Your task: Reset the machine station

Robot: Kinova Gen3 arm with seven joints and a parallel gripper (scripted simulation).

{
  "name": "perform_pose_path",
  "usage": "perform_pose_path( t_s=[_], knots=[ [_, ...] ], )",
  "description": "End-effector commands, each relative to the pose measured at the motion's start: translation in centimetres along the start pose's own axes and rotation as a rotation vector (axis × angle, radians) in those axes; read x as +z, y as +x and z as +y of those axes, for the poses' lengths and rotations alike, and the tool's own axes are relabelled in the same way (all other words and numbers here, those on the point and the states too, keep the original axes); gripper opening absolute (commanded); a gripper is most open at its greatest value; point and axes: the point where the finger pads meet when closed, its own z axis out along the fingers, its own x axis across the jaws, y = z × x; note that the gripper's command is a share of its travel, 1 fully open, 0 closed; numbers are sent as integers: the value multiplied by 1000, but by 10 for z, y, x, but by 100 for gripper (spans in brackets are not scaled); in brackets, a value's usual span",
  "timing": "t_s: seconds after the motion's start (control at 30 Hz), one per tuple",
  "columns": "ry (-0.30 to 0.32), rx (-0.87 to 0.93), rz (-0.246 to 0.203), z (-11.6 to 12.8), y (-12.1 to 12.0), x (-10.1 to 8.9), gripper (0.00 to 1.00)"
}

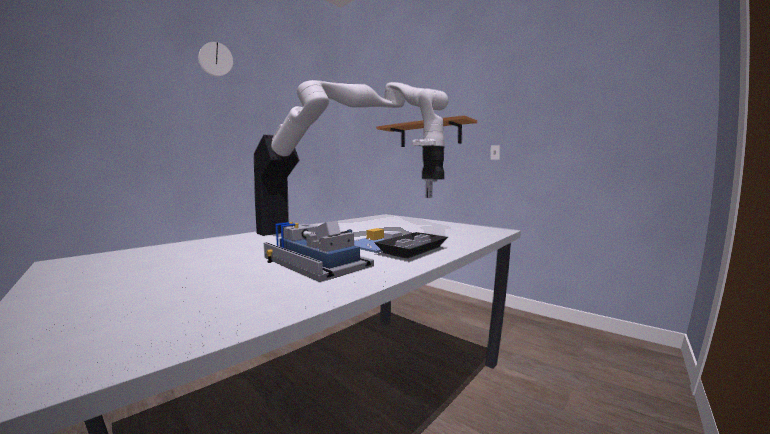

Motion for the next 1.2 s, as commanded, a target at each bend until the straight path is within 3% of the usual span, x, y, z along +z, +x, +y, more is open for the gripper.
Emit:
perform_pose_path(
  t_s=[0.0, 0.3, 0.43, 0.8, 0.87, 1.17],
  knots=[
    [-2, 7, 3, -2, 0, -3, 0],
    [-1, 8, 9, -21, -3, 0, 0],
    [-1, 9, 16, -42, -7, 3, 0],
    [-1, 12, 34, -131, -8, 10, 0],
    [-1, 12, 34, -131, -8, 10, 0],
    [-3, 14, 34, -210, 10, 10, 0]
  ],
)
